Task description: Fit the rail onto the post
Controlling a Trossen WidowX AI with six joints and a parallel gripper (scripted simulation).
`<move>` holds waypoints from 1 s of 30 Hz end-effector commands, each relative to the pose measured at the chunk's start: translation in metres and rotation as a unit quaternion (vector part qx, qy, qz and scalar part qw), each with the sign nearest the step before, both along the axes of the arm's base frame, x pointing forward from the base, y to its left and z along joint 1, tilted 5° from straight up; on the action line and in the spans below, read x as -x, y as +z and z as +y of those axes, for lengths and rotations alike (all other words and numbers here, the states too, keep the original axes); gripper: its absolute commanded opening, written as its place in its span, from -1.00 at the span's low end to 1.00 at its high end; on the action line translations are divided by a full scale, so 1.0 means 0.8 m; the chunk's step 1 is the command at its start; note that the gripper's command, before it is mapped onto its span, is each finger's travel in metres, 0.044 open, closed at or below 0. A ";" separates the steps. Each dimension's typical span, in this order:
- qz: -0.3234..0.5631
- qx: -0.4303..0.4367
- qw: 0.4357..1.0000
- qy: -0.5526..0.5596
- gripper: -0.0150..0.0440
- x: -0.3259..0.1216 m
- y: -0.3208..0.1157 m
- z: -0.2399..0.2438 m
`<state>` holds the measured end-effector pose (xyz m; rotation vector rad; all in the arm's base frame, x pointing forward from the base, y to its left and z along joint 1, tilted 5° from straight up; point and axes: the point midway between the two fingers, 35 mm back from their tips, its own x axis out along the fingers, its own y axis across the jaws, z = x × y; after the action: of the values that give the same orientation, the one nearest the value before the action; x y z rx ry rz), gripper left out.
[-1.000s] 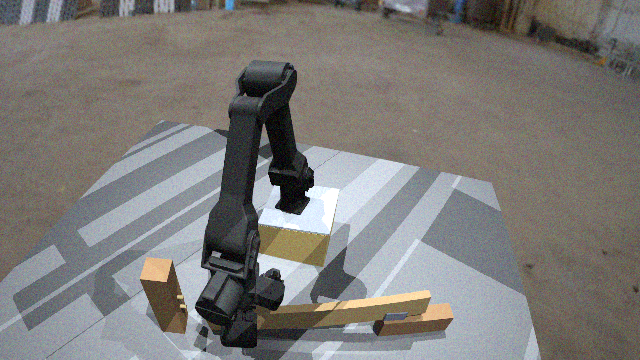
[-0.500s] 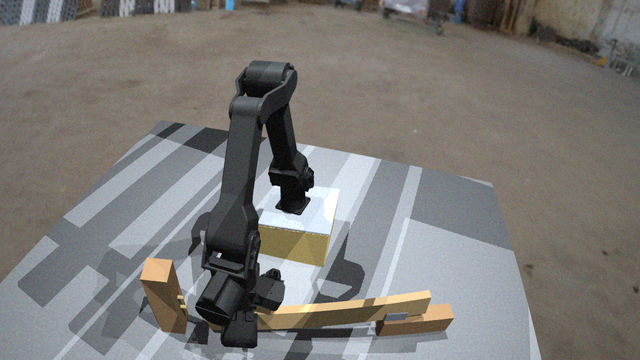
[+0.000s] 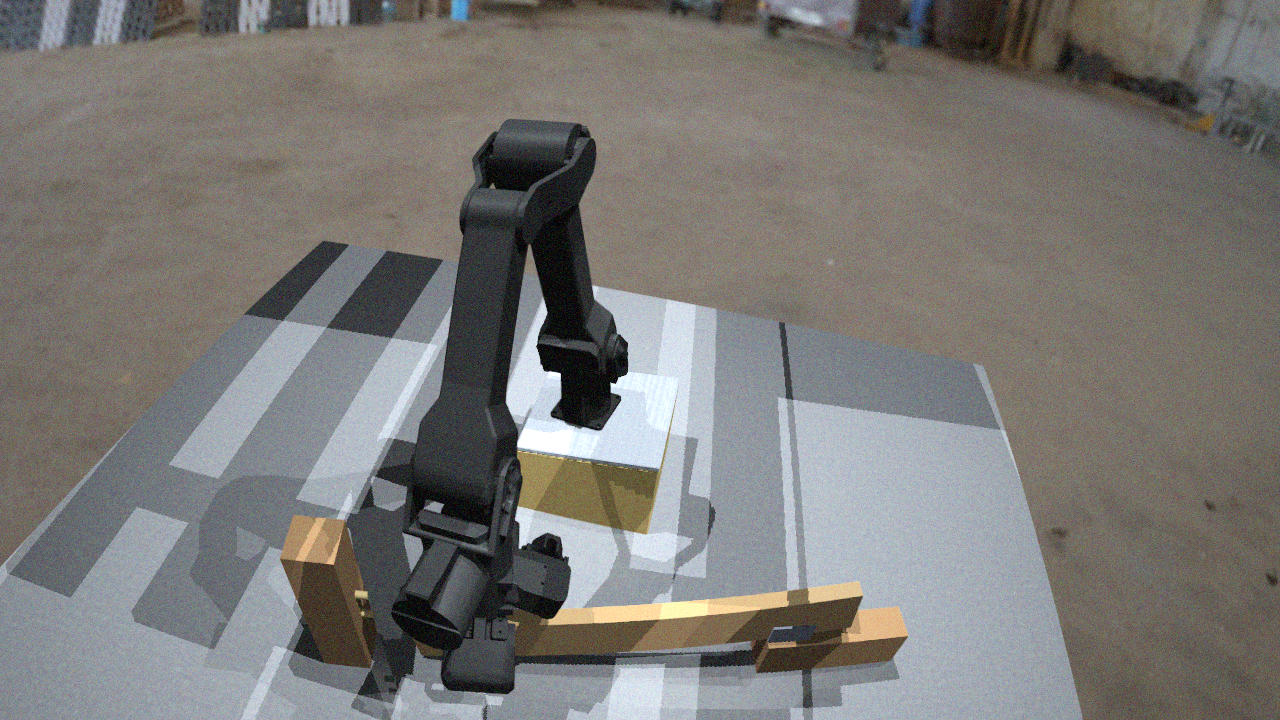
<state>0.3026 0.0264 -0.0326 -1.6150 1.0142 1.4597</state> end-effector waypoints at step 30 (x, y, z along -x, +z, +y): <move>-0.004 -0.005 1.000 0.001 -0.49 -0.004 0.026 0.005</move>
<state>0.3035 0.0283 -0.0182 -1.6166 1.0163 1.4645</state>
